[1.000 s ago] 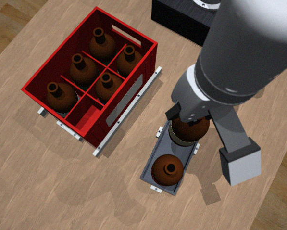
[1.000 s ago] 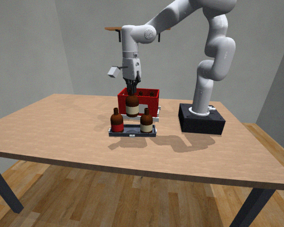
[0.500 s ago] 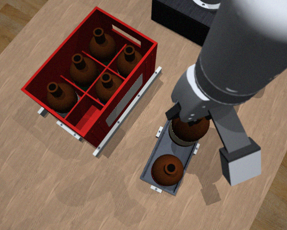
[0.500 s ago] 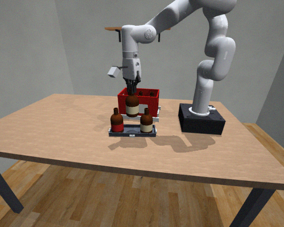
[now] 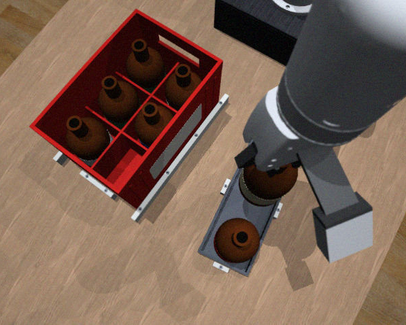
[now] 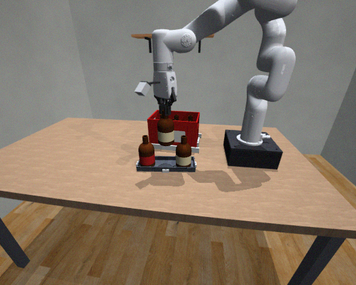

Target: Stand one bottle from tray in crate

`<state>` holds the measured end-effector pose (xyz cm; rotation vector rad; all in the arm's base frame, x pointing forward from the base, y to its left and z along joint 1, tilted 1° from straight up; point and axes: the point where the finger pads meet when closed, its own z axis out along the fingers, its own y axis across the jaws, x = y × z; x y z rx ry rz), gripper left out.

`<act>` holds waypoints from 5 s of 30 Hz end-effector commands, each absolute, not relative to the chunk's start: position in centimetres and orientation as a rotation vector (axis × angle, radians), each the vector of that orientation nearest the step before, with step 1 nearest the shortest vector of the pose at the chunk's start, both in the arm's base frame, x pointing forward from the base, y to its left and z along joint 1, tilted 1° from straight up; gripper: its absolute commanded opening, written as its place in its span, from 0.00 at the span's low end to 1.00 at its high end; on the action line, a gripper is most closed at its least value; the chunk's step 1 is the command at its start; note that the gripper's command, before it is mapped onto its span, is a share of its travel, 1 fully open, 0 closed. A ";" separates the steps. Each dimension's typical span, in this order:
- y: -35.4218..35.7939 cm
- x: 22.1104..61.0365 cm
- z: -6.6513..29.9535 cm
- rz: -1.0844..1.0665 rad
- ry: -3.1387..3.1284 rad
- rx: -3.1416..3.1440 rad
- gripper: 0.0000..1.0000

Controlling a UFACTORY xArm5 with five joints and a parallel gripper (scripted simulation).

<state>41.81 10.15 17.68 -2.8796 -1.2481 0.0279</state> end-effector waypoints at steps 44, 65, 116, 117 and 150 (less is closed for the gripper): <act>10.2 42.0 21.2 0.021 -1.248 -2.880 0.00; 10.2 42.0 21.4 0.021 -1.248 -2.880 0.00; 10.2 42.0 23.4 0.021 -1.248 -2.880 0.00; 10.2 42.0 23.4 0.021 -1.248 -2.880 0.00; 8.4 42.5 23.4 0.021 -1.248 -2.880 0.00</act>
